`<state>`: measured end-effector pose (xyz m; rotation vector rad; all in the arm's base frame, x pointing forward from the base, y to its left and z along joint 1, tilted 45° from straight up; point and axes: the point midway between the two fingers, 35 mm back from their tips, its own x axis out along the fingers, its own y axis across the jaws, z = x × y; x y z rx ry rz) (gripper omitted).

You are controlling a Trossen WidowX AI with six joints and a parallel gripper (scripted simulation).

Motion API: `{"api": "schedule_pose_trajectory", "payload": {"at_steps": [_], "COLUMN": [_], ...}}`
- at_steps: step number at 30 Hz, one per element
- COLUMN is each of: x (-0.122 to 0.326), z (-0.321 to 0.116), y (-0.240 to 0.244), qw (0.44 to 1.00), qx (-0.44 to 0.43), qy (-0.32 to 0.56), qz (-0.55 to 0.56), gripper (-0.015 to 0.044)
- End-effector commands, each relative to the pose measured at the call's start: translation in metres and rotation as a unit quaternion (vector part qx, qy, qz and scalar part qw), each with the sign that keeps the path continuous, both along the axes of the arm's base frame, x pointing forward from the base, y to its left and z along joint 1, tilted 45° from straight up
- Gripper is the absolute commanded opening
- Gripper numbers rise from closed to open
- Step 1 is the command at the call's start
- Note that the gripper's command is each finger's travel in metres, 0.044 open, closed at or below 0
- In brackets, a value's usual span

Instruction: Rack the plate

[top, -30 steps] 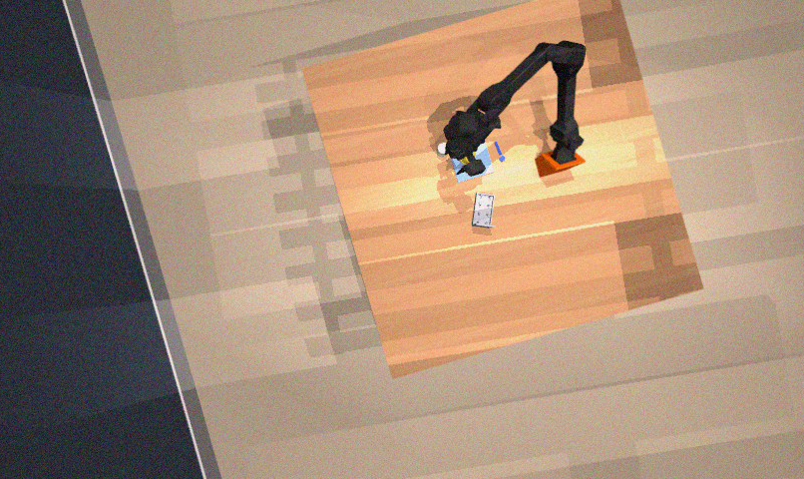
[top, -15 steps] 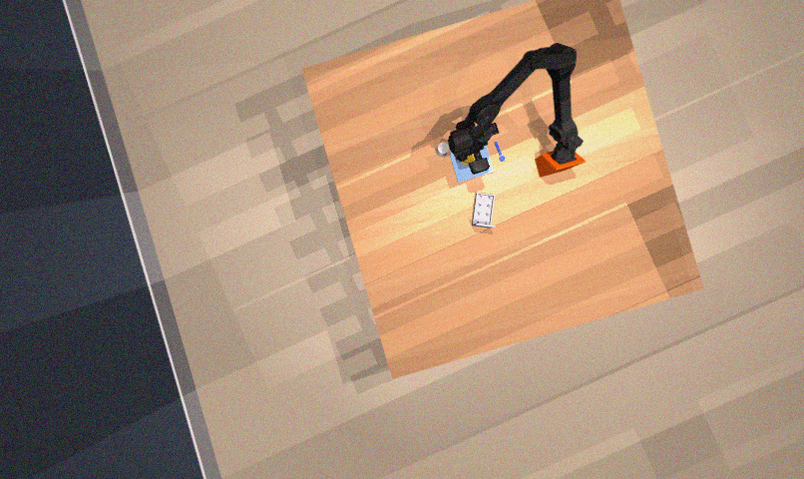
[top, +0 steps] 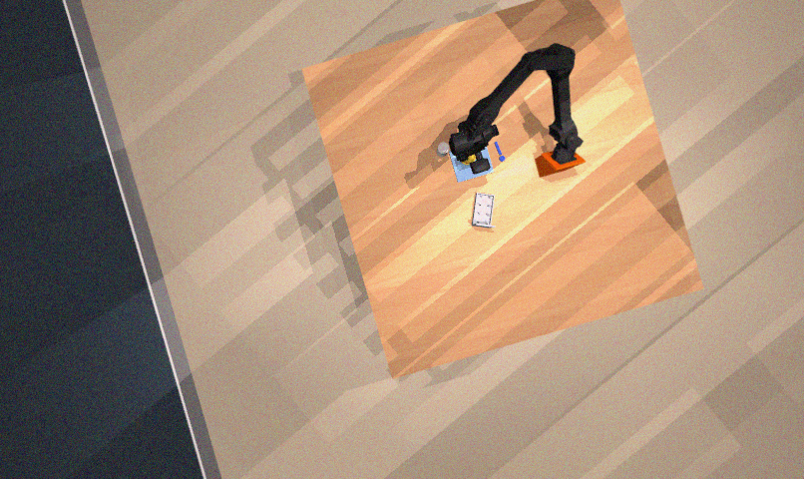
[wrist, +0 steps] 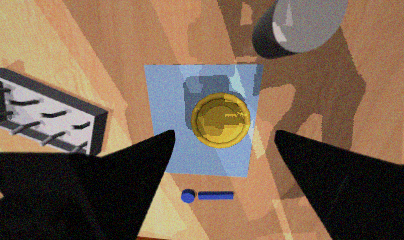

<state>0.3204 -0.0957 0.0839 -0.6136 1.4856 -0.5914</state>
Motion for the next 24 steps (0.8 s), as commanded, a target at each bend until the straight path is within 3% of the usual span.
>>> {"api": "schedule_pose_trajectory", "payload": {"at_steps": [1, 24], "x": [-0.003, -0.005], "z": [-0.007, -0.033], "y": [-0.007, -0.033], "qw": [1.000, 1.000], "qx": [-0.002, -0.003], "qy": [0.007, 0.007], "qz": [-0.001, -0.001], "gripper": [0.0400, 0.0400]}}
